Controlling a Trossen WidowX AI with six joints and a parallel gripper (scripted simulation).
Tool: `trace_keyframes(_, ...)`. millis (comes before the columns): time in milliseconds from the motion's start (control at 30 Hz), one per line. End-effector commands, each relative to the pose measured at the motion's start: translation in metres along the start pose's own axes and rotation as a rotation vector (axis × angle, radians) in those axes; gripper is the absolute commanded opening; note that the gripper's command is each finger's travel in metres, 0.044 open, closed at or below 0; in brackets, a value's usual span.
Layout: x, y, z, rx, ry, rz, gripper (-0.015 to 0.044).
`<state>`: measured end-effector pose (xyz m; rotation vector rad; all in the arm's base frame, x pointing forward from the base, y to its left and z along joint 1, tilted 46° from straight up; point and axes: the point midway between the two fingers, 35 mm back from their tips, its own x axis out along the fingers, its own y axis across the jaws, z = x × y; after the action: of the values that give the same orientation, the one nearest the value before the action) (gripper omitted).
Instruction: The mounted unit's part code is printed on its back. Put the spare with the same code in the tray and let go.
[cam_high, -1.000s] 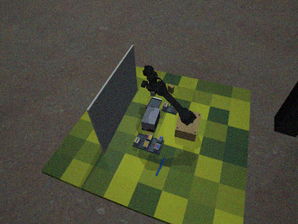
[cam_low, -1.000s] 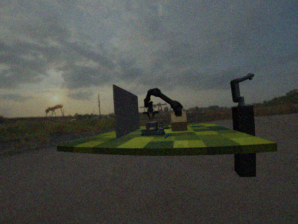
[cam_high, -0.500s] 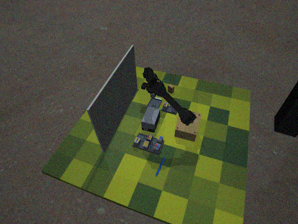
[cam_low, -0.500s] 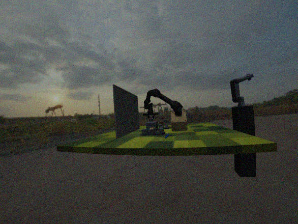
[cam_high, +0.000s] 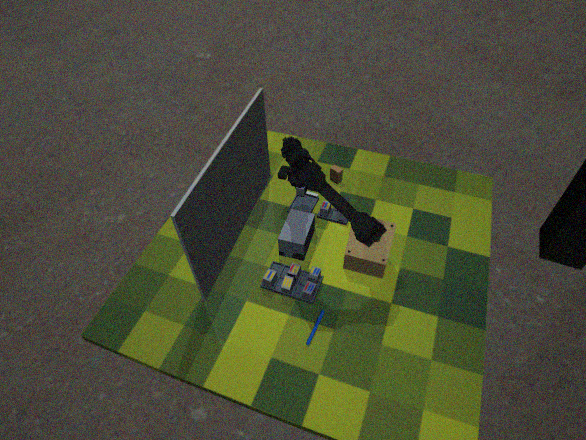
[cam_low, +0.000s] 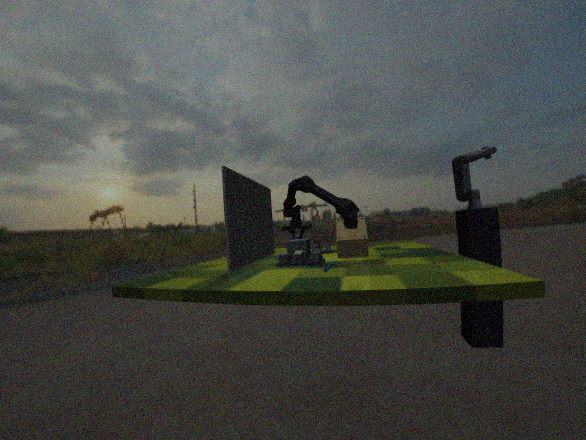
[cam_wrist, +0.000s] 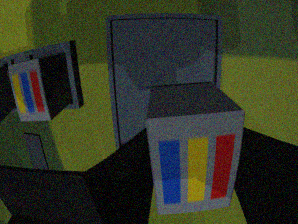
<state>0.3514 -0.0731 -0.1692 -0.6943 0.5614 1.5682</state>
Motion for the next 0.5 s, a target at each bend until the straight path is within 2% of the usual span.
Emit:
trace_keyframes(0, 0.007, 0.002, 0.001, 0.008, -0.005, -0.001, 0.0000)
trace_keyframes(467, 0.026, 0.003, 0.002, 0.008, -0.008, -0.001, 0.0000)
